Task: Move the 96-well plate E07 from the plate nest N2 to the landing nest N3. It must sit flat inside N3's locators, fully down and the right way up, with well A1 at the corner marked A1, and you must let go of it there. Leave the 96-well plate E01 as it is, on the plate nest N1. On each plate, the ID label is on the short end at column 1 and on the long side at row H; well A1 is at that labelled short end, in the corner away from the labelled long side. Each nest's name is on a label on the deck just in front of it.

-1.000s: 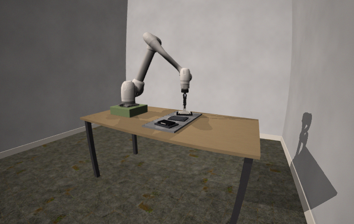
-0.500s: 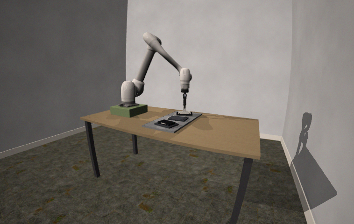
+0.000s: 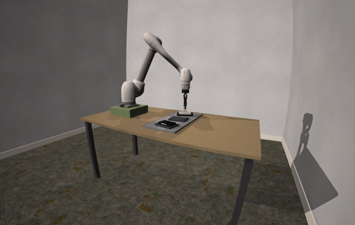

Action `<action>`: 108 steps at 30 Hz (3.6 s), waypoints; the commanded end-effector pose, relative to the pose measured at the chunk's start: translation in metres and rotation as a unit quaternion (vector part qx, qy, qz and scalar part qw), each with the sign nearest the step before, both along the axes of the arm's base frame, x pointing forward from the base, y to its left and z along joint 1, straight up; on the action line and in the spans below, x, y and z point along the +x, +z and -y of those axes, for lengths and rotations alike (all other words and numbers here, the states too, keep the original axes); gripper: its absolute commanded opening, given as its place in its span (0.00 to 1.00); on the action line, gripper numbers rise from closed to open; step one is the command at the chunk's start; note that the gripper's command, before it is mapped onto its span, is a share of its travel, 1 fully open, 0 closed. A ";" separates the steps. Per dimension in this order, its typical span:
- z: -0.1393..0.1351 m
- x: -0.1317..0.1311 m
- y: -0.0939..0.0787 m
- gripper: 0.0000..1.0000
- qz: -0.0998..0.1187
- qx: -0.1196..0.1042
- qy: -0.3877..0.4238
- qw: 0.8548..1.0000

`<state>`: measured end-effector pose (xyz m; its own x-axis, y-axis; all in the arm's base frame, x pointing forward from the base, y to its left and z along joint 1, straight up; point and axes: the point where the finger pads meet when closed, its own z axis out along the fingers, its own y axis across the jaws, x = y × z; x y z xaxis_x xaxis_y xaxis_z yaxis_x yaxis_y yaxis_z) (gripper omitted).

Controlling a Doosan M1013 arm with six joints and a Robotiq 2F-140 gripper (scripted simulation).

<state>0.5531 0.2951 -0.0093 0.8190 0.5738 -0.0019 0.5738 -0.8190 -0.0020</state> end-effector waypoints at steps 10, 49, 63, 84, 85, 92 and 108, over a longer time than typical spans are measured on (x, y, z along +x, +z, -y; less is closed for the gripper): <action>0.000 0.000 0.000 0.59 0.000 0.000 0.000 1.000; 0.000 0.000 0.000 0.66 0.000 0.000 0.000 1.000; 0.000 0.000 0.000 0.66 0.000 0.000 0.000 1.000; 0.000 0.000 0.000 0.66 0.000 0.000 0.000 1.000; 0.000 0.000 0.000 0.66 0.000 0.000 0.000 1.000; 0.000 0.000 -0.002 0.66 0.000 0.000 0.000 1.000; 0.000 0.000 -0.006 0.66 0.000 0.000 0.000 1.000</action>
<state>0.5530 0.2951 -0.0152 0.8190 0.5738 -0.0019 0.5738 -0.8190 -0.0020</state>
